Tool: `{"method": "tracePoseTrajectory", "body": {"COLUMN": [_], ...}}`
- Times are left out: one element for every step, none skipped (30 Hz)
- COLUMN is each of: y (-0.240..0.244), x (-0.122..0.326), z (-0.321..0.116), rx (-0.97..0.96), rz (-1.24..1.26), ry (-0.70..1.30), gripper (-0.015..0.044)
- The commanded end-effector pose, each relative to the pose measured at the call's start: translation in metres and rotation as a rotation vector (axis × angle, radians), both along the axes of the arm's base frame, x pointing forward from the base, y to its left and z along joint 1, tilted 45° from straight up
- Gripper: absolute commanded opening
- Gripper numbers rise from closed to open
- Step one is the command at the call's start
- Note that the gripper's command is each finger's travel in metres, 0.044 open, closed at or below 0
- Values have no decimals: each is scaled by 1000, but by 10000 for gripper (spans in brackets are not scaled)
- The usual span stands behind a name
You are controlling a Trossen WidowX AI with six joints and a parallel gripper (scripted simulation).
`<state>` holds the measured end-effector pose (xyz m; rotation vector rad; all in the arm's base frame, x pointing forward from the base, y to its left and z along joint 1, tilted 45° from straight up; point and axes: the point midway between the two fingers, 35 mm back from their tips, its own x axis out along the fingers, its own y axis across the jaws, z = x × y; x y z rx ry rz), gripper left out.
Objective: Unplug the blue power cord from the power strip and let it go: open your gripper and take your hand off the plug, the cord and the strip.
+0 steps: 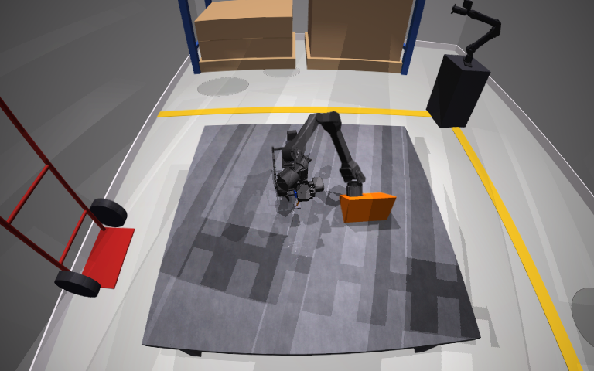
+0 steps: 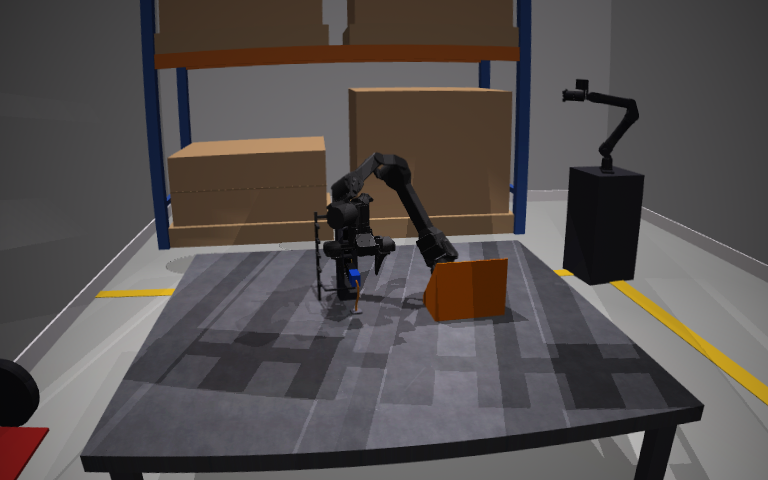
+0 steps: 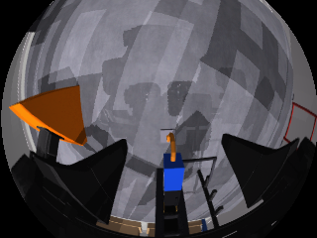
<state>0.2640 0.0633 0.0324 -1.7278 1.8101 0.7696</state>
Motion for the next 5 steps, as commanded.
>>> {"method": "tracePoseTrajectory", "body": {"y": [1, 1, 1, 1, 1], "x": [0, 0, 0, 0, 0], "z": [0, 0, 0, 0, 0], "rx": [4, 4, 4, 4, 4], "rz": [-5, -5, -5, -5, -5], "ry": [-2, -2, -2, -2, -2], "gripper": [440, 440, 440, 440, 440]}}
